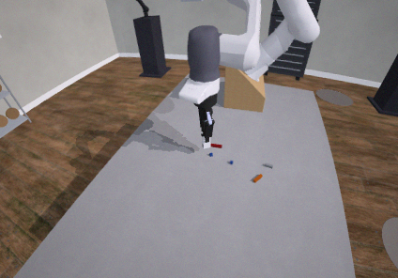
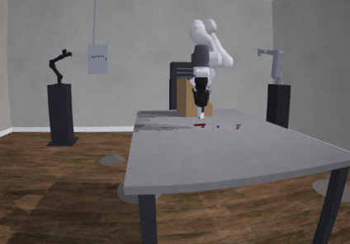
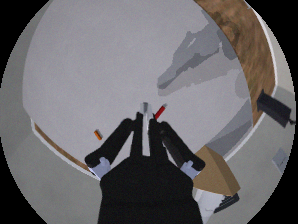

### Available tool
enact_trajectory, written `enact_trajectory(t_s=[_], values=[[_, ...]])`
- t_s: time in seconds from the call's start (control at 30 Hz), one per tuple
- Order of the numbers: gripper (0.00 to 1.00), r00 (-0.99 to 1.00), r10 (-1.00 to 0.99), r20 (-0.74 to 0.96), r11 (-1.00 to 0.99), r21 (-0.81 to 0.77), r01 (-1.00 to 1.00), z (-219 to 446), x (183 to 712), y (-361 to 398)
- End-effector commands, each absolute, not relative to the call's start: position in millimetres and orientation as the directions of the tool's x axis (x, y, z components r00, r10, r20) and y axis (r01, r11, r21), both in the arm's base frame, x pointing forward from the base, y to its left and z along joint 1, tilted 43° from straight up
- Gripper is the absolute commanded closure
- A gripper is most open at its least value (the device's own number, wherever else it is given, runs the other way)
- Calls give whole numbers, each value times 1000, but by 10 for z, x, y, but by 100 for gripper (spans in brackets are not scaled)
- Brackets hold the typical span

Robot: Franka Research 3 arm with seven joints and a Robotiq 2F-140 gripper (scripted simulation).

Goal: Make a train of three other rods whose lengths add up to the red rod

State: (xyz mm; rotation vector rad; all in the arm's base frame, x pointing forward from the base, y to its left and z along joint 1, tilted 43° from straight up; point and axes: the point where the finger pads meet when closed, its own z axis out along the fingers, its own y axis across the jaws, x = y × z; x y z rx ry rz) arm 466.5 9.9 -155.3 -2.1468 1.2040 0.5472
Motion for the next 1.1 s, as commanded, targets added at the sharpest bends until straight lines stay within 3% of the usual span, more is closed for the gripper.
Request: enact_trajectory(t_s=[0.0,1.07], values=[[97,498,-623,-604,-389,-313,-866,-1672,4716,181],[97,498,-623,-604,-389,-313,-866,-1887,4703,380]])
